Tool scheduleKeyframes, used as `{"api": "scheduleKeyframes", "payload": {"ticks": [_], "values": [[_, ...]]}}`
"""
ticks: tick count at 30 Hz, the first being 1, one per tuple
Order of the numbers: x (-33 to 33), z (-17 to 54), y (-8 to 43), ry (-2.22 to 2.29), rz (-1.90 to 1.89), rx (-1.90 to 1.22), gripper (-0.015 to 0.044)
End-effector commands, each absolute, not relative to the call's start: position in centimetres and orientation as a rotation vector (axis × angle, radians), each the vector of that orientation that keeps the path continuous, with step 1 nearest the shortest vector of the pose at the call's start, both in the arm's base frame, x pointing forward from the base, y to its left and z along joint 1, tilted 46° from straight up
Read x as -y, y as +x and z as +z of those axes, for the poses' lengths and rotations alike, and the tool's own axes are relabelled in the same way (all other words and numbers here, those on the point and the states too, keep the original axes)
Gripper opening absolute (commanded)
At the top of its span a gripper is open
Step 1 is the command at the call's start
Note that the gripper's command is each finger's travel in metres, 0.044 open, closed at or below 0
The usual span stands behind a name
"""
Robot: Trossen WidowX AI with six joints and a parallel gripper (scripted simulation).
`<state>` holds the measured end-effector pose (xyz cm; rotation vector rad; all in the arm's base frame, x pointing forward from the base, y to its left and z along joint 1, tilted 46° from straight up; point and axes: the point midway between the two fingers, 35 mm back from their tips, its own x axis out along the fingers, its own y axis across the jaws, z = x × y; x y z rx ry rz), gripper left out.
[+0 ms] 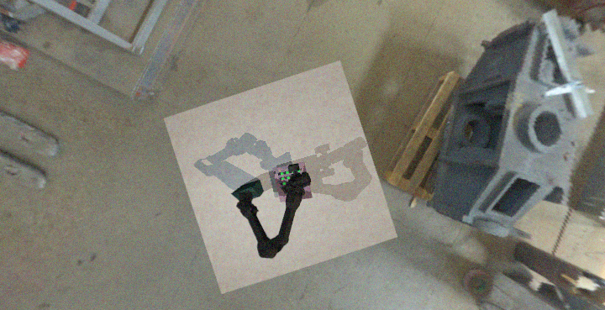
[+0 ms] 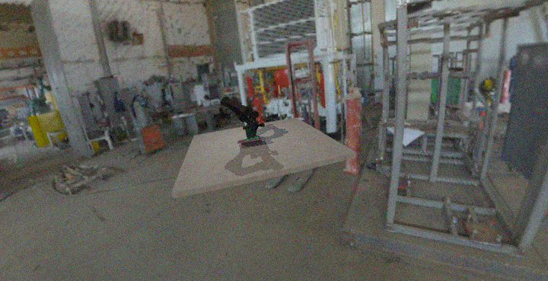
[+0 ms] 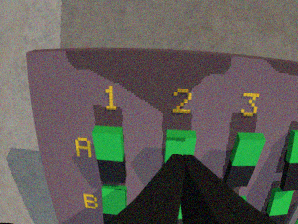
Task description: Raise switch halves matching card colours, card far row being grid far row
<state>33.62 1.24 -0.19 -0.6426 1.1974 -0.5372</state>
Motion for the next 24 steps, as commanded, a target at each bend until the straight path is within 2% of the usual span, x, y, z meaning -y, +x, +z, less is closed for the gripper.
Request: {"api": "scheduleKeyframes", "payload": {"ticks": [1,24], "values": [[-0.70,-0.69,33.75,-0.652,-0.538,-1.201,0.0000],[-0.42,-0.96,33.87,-0.652,-0.538,-1.201,0.0000]]}}
